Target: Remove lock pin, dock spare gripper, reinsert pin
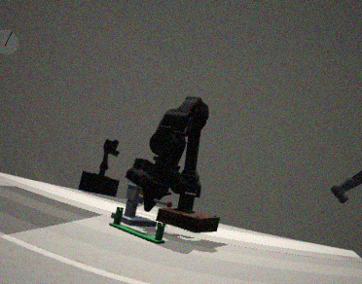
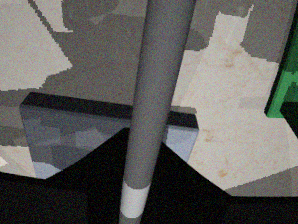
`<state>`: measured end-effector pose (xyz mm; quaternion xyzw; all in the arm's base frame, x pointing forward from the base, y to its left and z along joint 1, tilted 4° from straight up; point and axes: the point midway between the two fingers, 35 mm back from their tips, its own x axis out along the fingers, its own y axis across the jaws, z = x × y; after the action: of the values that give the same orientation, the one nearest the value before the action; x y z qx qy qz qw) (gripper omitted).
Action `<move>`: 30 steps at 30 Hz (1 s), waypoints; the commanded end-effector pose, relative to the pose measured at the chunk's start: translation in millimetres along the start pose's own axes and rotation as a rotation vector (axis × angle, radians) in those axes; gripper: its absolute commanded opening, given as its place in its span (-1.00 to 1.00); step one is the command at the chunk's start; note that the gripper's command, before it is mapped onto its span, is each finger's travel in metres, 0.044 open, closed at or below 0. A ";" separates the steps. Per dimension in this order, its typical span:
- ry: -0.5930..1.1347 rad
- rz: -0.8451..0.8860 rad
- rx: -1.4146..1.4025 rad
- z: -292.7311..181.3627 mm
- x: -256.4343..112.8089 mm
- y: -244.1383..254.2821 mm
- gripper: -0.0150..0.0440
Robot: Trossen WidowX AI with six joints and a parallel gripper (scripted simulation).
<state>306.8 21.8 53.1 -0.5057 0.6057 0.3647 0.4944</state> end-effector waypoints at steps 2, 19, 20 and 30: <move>-0.005 -0.001 -0.001 -3.2 0.6 -0.3 -0.49; 0.000 0.003 0.000 -10.1 2.6 -0.2 -0.05; 0.000 0.003 0.000 -10.1 2.6 -0.2 0.04; -0.001 0.003 -0.001 -7.4 -3.4 0.1 0.19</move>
<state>304.2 12.7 54.4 -0.5045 0.6068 0.3666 0.4928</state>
